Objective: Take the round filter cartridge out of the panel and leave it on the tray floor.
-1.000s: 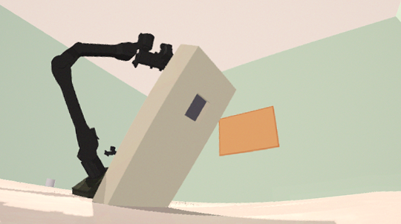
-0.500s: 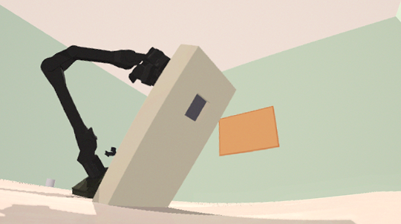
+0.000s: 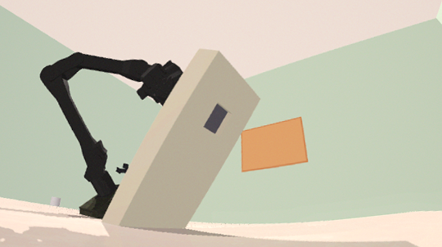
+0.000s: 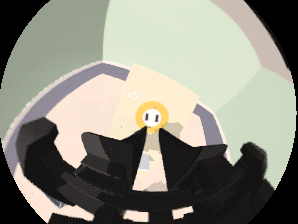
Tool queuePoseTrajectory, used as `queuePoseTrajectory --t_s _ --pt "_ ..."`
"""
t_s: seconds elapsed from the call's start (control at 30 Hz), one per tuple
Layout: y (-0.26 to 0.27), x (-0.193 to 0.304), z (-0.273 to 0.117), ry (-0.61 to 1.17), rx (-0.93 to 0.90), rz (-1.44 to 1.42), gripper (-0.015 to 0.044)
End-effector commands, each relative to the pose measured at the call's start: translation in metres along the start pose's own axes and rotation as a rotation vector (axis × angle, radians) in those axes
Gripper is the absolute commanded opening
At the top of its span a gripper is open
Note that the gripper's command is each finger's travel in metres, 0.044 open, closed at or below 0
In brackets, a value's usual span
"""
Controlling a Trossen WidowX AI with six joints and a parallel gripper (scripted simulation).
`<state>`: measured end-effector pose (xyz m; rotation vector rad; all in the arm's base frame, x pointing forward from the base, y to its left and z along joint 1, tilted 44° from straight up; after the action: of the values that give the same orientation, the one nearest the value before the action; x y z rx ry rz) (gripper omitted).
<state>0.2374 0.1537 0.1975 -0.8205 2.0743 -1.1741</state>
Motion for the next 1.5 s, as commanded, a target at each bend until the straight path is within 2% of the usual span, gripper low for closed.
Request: queuePoseTrajectory --t_s 0.0,1.13,1.47 --pt "0.001 0.002 0.002 0.006 0.007 -0.015 0.009" --pt "-0.001 0.003 0.056 0.004 0.01 -0.013 0.009" --pt "0.001 0.004 0.057 0.004 0.011 -0.013 0.009"
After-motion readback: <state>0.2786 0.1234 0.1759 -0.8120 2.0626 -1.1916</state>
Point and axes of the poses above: the point midway between the two fingers, 35 mm back from their tips, its own z axis out along the fingers, its own y axis across the jaws, x = y × z, the point moved 7 cm from there along -z, back along the fingers, and after that the axes turned 13 degrees about -z, right-handed, at the moved point
